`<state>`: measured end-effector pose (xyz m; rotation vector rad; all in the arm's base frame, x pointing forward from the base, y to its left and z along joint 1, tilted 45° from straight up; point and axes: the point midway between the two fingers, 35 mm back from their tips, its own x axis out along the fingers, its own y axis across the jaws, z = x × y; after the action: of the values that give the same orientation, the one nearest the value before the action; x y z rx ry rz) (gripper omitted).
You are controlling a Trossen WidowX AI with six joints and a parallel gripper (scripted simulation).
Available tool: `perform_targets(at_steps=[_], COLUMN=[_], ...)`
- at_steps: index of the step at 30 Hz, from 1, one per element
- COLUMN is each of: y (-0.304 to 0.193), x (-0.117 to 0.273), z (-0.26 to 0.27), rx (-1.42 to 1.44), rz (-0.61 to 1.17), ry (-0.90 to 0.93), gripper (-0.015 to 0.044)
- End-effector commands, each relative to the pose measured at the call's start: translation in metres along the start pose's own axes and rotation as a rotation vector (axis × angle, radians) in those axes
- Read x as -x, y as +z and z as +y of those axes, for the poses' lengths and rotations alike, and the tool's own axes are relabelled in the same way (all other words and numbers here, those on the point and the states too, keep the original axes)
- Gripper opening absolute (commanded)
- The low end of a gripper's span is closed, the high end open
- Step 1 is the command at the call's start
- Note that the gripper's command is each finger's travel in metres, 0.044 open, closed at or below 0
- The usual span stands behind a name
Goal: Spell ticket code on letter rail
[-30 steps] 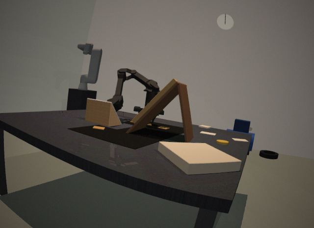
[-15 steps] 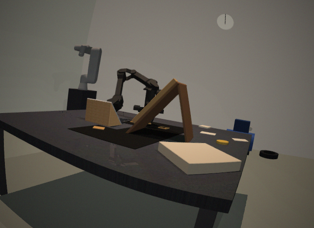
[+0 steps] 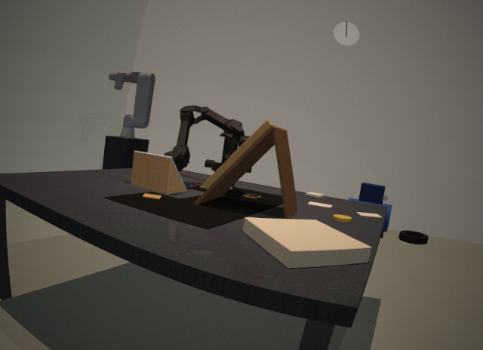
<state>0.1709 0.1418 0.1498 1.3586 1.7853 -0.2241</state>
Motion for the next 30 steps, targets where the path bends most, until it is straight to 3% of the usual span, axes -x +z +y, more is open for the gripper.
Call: perform_targets(at_steps=[1,21,30], y=[0.000,0.002,0.018], x=[0.003,0.009,0.020], z=[0.001,-0.002,0.020], rx=[0.007,0.004,0.222], rz=[0.003,-0.002,-0.086], ry=[0.005,0.003,0.151], gripper=[0.0000,0.0000,0.0000])
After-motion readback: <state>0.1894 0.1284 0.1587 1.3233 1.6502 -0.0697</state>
